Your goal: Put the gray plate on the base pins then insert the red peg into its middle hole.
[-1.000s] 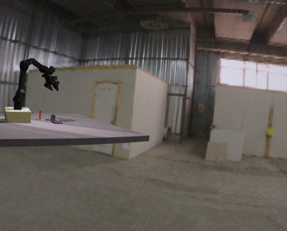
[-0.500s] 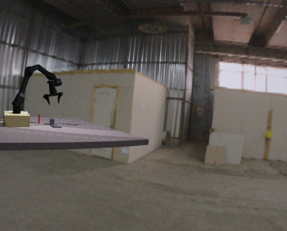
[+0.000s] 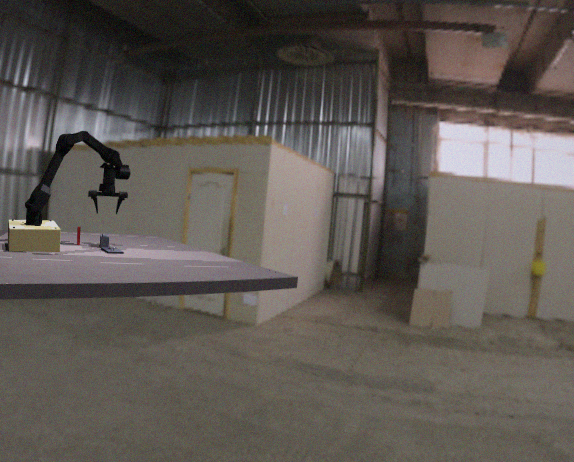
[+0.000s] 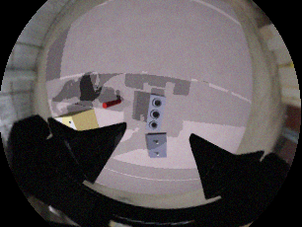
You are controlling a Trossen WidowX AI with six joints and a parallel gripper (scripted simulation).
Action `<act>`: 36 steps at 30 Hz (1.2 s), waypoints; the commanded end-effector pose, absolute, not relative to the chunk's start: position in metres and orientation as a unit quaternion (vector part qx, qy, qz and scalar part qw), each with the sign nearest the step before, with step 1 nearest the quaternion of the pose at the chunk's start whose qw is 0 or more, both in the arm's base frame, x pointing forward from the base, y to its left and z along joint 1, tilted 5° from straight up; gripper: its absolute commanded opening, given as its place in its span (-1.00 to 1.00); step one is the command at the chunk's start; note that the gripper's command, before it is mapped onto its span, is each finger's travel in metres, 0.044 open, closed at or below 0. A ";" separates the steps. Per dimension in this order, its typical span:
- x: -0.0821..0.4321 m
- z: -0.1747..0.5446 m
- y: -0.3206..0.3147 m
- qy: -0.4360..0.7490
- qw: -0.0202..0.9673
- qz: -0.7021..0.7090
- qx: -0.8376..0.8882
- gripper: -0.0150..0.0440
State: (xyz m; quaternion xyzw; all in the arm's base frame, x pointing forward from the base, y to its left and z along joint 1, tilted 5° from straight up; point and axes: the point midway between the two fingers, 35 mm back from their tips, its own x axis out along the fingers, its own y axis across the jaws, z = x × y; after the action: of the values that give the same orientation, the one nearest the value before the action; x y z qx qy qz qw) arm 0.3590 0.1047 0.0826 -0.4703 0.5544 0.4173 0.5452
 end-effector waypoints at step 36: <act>0.357 -0.025 0.093 0.558 0.538 0.423 -0.469 1.00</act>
State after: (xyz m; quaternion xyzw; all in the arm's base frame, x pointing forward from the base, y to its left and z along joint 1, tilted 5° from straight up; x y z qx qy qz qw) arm 0.3586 0.0937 -0.0159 -0.4701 0.5569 0.4199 0.5410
